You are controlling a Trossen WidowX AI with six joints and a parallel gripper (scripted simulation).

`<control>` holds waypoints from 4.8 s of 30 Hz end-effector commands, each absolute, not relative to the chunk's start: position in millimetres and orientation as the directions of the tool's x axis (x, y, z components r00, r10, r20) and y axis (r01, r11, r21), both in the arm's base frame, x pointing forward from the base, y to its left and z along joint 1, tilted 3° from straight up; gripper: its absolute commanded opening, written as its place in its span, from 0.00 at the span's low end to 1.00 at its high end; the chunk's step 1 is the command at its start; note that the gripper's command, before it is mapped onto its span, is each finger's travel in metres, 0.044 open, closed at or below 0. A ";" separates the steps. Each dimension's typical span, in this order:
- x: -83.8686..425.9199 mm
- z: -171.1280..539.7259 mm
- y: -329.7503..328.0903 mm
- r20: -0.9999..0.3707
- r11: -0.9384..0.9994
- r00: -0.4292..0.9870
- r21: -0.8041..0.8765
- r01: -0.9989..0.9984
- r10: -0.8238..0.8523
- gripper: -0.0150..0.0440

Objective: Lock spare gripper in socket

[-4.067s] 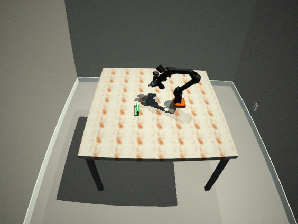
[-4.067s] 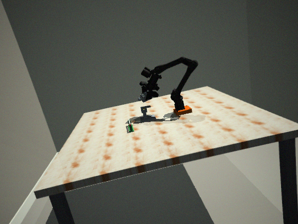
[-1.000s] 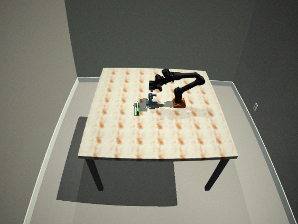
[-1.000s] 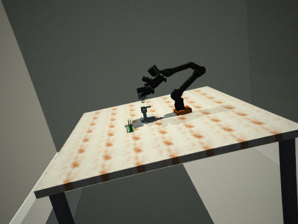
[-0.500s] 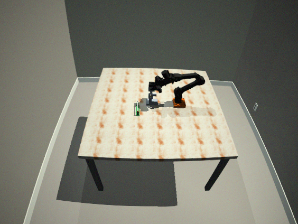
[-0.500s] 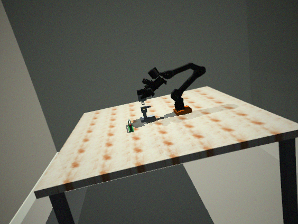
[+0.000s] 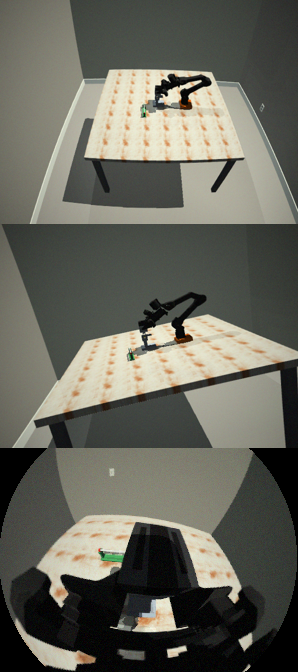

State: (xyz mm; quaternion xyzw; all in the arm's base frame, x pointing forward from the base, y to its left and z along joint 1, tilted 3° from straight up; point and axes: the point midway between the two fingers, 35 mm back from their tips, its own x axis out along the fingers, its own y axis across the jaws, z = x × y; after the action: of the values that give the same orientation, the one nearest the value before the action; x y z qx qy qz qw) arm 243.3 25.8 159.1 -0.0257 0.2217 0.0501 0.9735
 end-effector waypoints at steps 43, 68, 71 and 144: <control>247.4 130.0 25.2 -0.427 0.994 0.901 -0.028 -0.104 0.082 0.65; 243.5 152.6 25.9 -0.441 0.994 0.893 -0.029 -0.108 0.085 1.00; 242.7 156.9 26.2 -0.444 0.994 0.892 -0.029 -0.110 0.086 1.00; 208.2 228.4 83.6 -0.585 0.994 0.805 0.021 -0.104 0.096 0.56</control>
State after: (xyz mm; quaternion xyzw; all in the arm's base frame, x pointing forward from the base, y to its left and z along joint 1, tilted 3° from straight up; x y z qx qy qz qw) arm 215.7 70.3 229.1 -0.0055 0.2985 0.0594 0.9525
